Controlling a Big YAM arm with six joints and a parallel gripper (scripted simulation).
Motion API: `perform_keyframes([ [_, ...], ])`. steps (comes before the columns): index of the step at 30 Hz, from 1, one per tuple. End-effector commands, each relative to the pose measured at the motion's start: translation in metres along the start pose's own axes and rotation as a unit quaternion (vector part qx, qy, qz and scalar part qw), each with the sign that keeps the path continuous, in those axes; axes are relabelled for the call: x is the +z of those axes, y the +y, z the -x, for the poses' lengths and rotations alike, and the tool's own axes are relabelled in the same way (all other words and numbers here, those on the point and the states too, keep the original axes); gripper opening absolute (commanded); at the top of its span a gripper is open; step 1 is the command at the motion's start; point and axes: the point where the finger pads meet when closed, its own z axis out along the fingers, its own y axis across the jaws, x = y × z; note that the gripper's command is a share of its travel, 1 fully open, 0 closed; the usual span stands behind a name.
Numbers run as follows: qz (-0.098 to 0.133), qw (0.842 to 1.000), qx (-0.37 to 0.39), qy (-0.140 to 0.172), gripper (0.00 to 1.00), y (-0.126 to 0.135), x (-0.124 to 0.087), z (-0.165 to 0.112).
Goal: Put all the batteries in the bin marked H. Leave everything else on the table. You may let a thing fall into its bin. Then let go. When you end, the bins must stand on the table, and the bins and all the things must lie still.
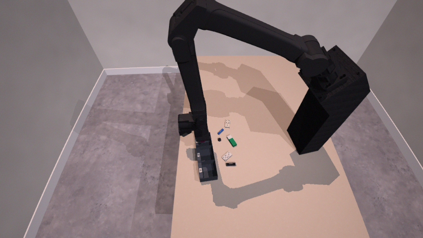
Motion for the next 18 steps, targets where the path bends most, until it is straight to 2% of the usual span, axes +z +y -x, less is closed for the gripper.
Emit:
perform_keyframes([
  [1, 0.0, 1.0, 0.003, -0.002, 0.09, 0.0016, 0.0063, 0.0003],
  [18, 0.0, 1.0, 0.003, 0.001, 0.09, 0.0014, 0.0064, -0.0007],
])
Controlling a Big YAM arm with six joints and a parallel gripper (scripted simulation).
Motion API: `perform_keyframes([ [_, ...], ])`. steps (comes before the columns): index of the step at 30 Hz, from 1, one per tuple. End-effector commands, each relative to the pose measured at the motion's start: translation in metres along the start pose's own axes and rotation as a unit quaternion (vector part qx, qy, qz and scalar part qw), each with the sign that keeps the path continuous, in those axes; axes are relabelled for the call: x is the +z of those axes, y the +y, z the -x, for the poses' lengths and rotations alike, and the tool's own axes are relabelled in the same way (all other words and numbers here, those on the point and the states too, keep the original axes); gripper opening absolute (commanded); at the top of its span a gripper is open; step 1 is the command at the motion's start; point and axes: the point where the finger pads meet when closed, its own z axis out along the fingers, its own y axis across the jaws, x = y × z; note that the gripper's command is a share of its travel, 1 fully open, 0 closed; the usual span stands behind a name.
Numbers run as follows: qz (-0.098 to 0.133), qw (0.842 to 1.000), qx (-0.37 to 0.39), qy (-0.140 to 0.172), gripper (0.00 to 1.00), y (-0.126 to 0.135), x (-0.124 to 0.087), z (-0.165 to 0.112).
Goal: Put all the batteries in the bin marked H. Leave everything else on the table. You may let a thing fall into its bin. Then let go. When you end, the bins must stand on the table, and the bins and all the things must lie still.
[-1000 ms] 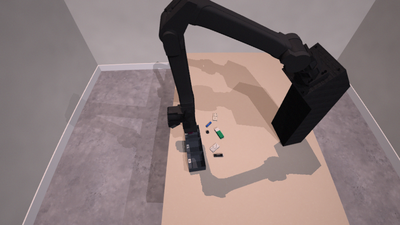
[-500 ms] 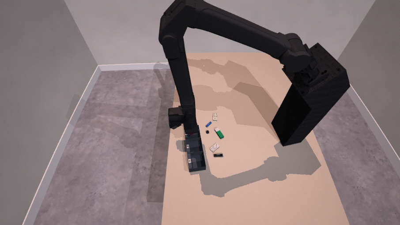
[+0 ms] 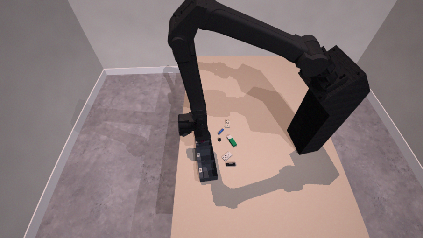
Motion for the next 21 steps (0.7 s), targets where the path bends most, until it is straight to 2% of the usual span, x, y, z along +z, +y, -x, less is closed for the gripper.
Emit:
perform_keyframes([
  [1, 0.0, 1.0, 0.003, 0.002, 0.09, 0.0013, 0.0064, -0.0009],
  [21, 0.0, 1.0, 0.004, 0.007, 0.09, 0.0001, 0.0049, -0.0029],
])
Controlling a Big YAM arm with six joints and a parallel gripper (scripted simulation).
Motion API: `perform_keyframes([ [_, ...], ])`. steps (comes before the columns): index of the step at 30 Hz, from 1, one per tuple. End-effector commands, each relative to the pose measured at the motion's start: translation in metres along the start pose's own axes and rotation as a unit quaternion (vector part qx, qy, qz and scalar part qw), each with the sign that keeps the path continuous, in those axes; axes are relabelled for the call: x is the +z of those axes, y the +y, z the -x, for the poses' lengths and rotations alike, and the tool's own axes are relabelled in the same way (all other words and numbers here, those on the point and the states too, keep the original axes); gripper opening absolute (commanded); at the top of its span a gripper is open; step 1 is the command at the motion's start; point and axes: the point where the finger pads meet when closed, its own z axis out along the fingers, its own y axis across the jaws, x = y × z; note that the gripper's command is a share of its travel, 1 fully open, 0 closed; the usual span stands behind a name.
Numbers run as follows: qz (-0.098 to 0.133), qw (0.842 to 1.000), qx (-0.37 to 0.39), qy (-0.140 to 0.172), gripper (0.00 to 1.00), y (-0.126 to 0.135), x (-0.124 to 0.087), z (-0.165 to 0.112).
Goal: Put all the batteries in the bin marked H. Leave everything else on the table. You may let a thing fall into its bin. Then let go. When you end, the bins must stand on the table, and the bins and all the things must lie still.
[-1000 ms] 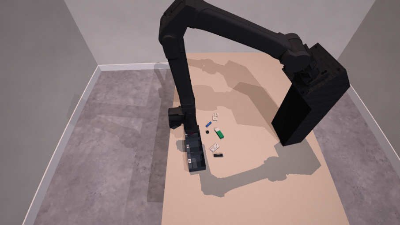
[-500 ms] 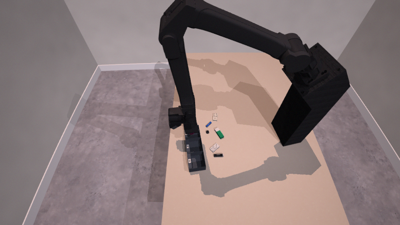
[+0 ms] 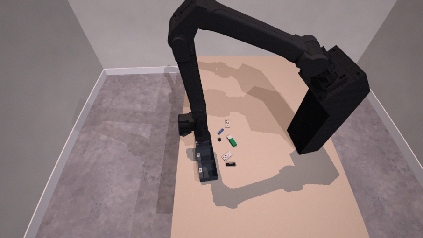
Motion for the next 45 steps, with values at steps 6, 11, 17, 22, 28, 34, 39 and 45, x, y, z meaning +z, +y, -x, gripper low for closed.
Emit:
perform_keyframes([
  [6, -0.003, 1.0, 0.002, -0.007, 0.09, -0.003, -0.017, 0.01],
  [11, -0.004, 1.0, 0.003, -0.007, 0.09, -0.006, -0.022, 0.01],
  [17, -0.003, 1.0, 0.0, -0.007, 0.09, -0.006, -0.03, 0.01],
  [22, -0.005, 1.0, 0.0, -0.007, 0.09, -0.007, -0.037, 0.01],
  [28, -0.005, 1.0, -0.001, -0.008, 0.09, -0.008, -0.053, 0.01],
  [34, -0.001, 1.0, -0.003, -0.008, 0.09, -0.001, -0.069, 0.01],
  [39, 0.0, 1.0, -0.001, 0.007, 0.09, -0.002, -0.055, -0.007],
  [45, 0.002, 1.0, 0.001, -0.009, 0.09, 0.026, -0.061, 0.005],
])
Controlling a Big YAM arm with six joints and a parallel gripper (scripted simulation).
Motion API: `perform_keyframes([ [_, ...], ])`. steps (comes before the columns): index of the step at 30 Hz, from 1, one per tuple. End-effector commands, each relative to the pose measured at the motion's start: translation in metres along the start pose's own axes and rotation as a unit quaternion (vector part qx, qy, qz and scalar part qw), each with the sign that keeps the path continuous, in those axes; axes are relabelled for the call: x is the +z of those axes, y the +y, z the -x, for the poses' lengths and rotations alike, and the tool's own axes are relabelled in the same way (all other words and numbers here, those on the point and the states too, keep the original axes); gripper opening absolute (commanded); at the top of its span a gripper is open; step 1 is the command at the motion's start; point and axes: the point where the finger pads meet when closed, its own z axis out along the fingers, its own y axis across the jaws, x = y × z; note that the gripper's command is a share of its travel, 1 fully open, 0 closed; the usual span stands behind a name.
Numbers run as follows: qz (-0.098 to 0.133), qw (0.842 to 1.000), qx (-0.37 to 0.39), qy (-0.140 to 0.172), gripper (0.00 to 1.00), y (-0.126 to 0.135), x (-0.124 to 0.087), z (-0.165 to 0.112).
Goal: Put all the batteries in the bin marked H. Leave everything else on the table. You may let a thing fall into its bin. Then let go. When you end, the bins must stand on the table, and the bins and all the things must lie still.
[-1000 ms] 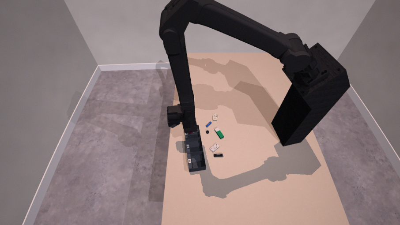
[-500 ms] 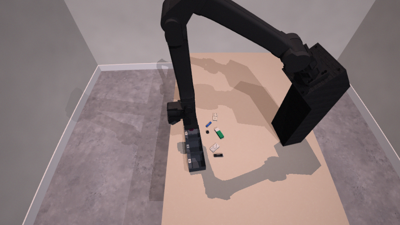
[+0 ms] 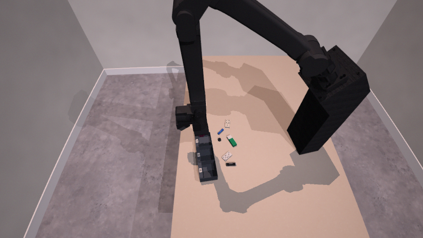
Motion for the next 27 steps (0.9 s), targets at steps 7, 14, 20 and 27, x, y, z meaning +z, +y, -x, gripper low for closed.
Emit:
perform_keyframes([
  [7, 0.01, 1.0, -0.001, -0.014, 0.09, 0.058, -0.008, 0.007],
  [14, 0.011, 1.0, 0.0, -0.011, 0.09, 0.083, -0.007, 0.003],
  [20, 0.008, 1.0, -0.002, -0.004, 0.09, 0.081, -0.004, 0.0],
  [27, 0.005, 1.0, 0.006, -0.012, 0.09, 0.076, -0.012, 0.006],
])
